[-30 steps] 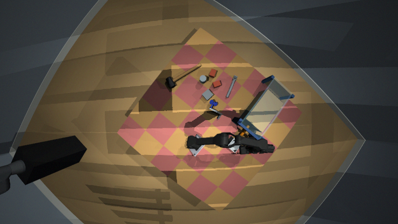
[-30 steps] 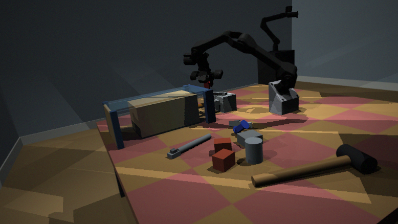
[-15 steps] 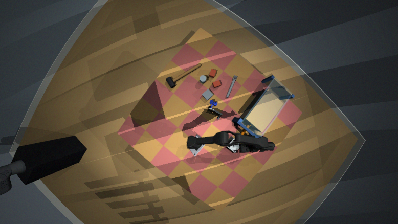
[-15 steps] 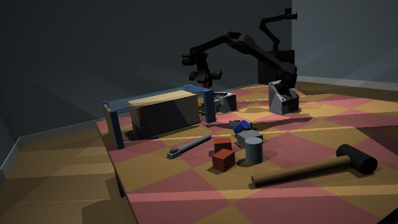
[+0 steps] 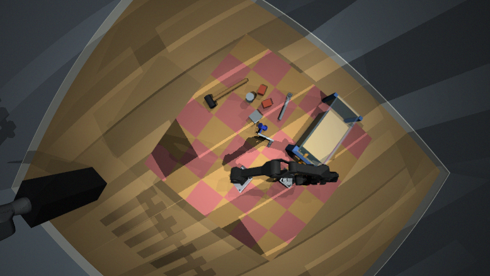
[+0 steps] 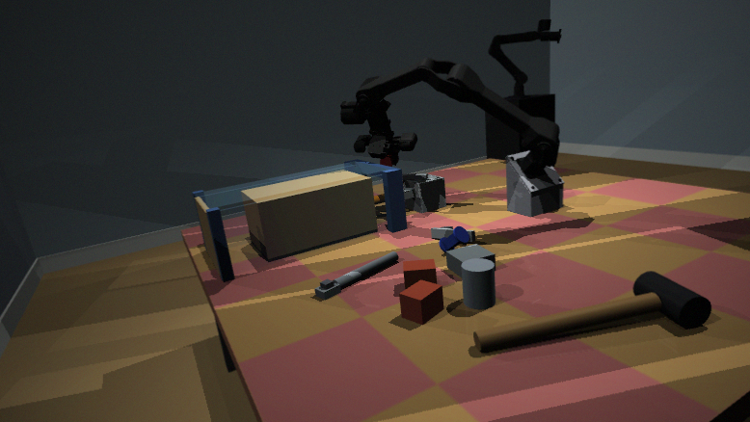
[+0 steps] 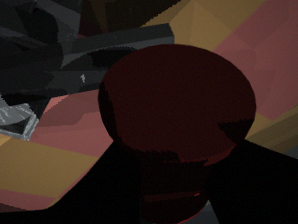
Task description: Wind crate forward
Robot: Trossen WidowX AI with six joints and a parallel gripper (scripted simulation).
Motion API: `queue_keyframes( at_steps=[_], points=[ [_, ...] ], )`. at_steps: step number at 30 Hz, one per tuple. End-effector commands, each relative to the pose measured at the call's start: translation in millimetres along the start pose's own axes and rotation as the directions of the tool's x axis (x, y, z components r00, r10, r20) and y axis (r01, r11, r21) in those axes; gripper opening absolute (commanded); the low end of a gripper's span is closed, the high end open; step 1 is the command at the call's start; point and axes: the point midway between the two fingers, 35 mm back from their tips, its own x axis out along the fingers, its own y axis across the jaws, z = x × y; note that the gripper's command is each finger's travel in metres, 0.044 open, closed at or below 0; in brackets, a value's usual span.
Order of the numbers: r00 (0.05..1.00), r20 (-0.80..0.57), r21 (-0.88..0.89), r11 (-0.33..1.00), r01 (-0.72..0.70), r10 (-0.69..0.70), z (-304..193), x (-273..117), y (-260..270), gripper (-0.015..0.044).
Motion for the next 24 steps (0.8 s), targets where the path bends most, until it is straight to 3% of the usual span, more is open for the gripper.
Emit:
queue_keyframes(
  at_steps=[1, 24],
  points=[
    [1.000, 0.031, -0.013, 1.000, -0.007, 0.007, 19.8, -6.1, 4.1, 0.0000],
    [0.999, 0.032, -0.014, 1.000, -0.009, 0.009, 42.4, -16.9, 16.0, 0.0000]
  ],
)
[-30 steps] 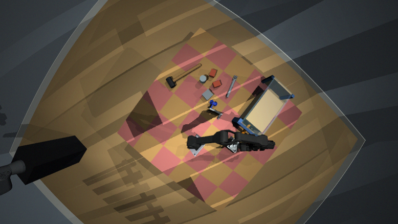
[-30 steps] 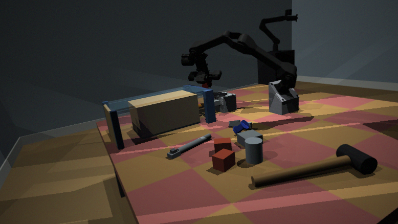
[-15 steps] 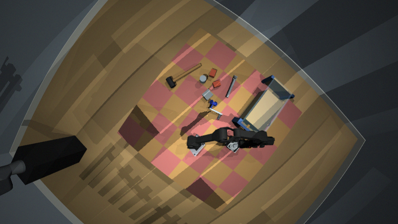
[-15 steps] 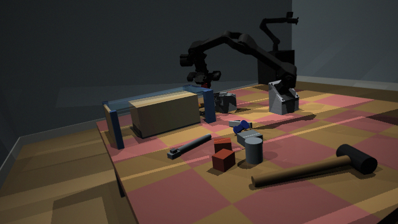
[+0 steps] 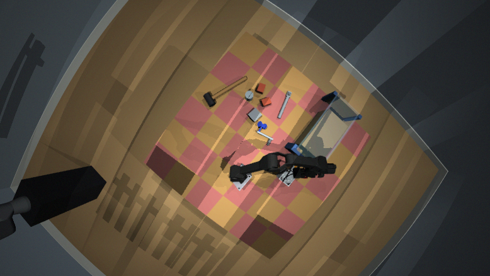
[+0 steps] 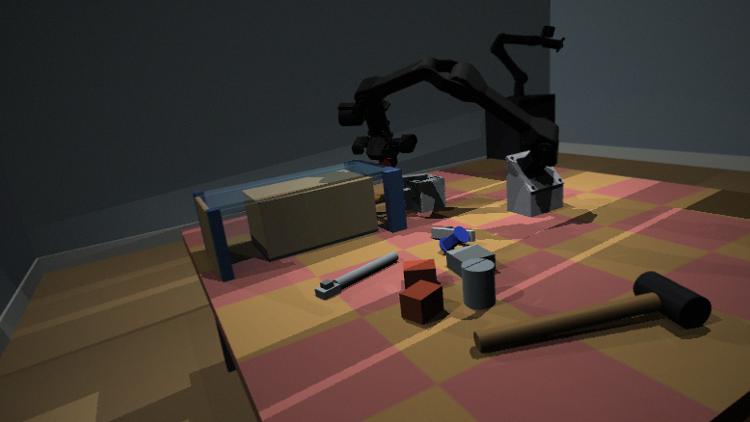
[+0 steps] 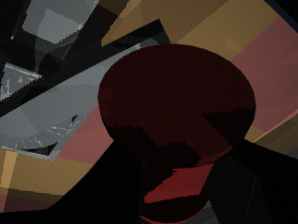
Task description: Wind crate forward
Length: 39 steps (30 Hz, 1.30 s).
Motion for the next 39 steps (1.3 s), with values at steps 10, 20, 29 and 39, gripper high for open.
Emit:
queue_keyframes(
  at_steps=[10, 20, 29, 39],
  points=[
    [1.000, 0.022, -0.004, 1.000, -0.014, 0.014, 20.9, -6.8, 13.2, 0.0000],
    [1.000, 0.023, -0.004, 1.000, -0.015, 0.015, 28.9, -10.6, 21.5, 0.0000],
    [1.000, 0.023, -0.004, 1.000, -0.016, 0.016, 35.4, -13.6, 30.1, 0.0000],
    [1.000, 0.023, -0.004, 1.000, -0.017, 0.017, 41.4, -16.4, 40.1, 0.0000]
  ],
)
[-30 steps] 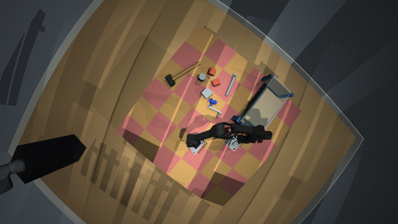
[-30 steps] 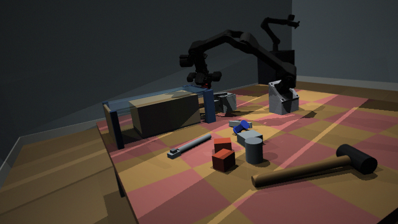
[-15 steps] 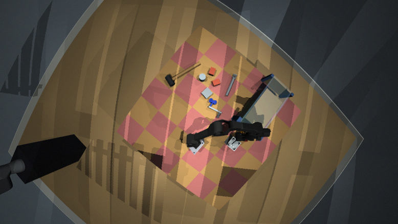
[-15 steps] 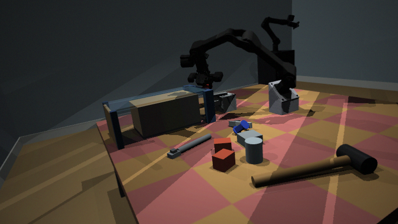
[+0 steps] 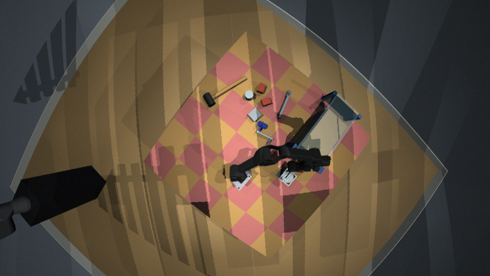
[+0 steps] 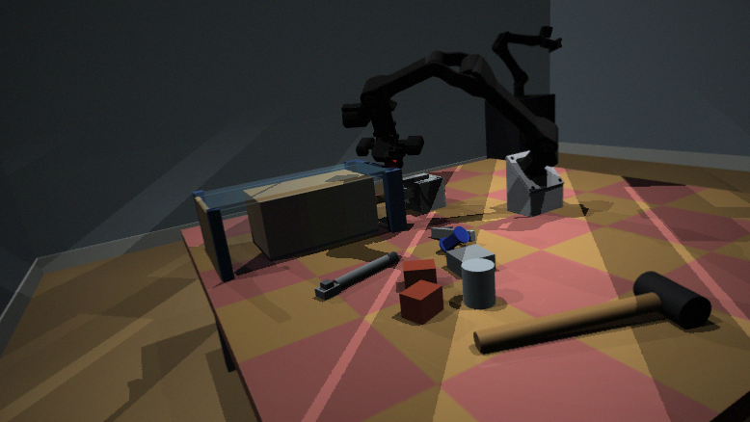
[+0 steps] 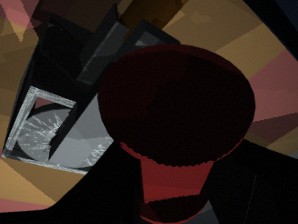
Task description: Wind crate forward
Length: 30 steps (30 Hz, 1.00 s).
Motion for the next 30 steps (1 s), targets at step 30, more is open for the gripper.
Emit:
queue_keyframes(
  at_steps=[30],
  points=[
    [1.000, 0.013, 0.000, 1.000, -0.022, 0.022, 18.1, -5.8, 42.4, 0.0000]
  ],
)
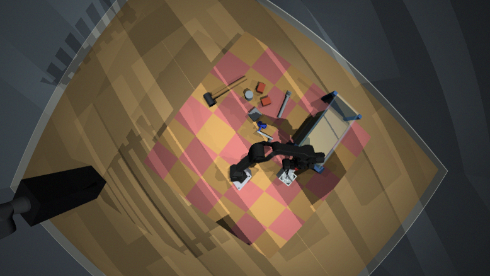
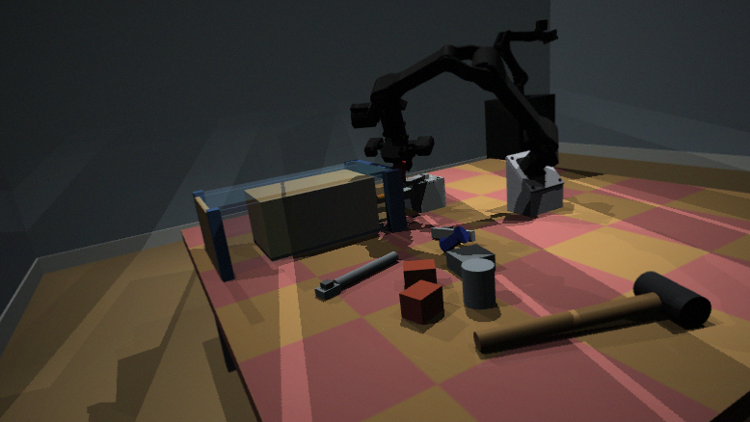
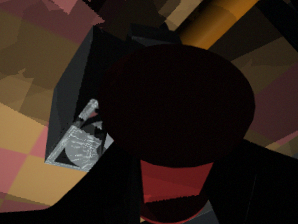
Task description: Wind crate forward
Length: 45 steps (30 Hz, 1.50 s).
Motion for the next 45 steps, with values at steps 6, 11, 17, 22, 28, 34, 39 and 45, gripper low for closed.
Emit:
queue_keyframes(
  at_steps=[6, 11, 17, 22, 28, 34, 39, 45],
  points=[
    [1.000, 0.006, 0.000, 1.000, -0.022, 0.022, 4.5, 0.3, 16.5, 0.0000],
    [1.000, 0.006, 0.000, 1.000, -0.023, 0.023, 4.7, 0.1, 22.2, 0.0000],
    [1.000, 0.006, 0.000, 1.000, -0.023, 0.023, 4.7, 0.1, 29.4, 0.0000],
    [1.000, 0.006, 0.001, 1.000, -0.024, 0.024, 4.2, 0.3, 35.8, 0.0000],
    [1.000, 0.006, 0.001, 1.000, -0.024, 0.024, 3.2, 0.7, 42.9, 0.0000],
    [1.000, 0.006, 0.001, 1.000, -0.025, 0.025, 1.8, 1.3, 50.0, 0.0000],
    [1.000, 0.006, 0.001, 1.000, -0.025, 0.025, 0.3, 2.0, 55.6, 0.0000],
    [1.000, 0.005, 0.001, 1.000, -0.026, 0.026, -2.0, 3.0, 62.4, 0.0000]
  ],
)
